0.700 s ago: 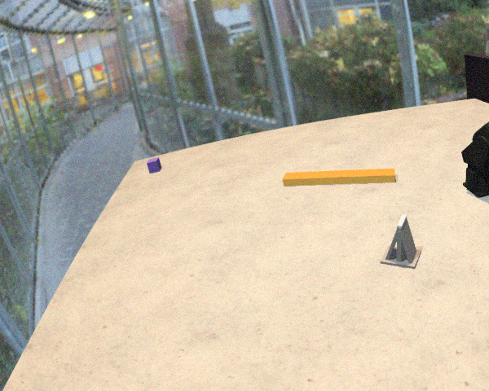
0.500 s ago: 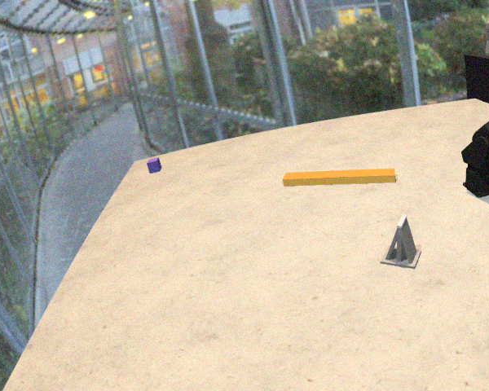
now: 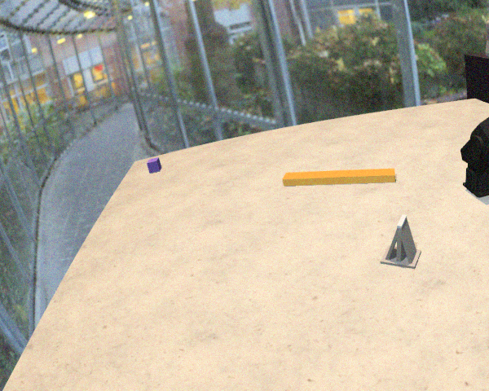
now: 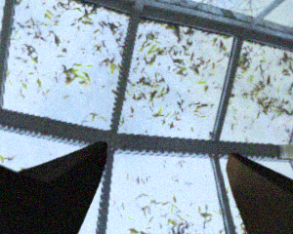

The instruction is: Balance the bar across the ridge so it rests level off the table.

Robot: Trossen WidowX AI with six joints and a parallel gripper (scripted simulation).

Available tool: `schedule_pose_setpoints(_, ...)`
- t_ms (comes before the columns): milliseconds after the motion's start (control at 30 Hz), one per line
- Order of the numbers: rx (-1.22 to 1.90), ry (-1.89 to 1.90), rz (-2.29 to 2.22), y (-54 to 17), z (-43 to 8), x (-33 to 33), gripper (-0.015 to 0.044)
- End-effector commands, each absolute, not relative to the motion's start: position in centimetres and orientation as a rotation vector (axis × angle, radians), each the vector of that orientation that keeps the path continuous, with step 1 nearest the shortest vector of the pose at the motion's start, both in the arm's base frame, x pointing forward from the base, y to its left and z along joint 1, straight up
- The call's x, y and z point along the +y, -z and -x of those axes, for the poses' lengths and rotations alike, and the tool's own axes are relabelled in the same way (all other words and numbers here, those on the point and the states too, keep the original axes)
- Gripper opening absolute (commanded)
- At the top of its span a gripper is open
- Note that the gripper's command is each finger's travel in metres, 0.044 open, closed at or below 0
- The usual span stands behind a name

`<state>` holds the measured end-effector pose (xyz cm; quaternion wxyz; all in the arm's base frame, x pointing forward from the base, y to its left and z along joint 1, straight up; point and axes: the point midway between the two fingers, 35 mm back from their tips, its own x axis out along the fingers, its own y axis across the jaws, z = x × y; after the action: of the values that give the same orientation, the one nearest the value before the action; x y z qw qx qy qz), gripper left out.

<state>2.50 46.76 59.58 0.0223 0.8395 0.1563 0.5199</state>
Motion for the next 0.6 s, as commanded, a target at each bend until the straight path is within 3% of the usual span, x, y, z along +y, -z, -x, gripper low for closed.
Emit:
schedule_pose_setpoints(0, 0.426, -1.565, -2.497, -59.2, -4.6, 47.7, 0.0315)
schedule_pose_setpoints(567, 0.217, -1.307, -2.085, -56.5, -16.5, 49.5, 0.0315)
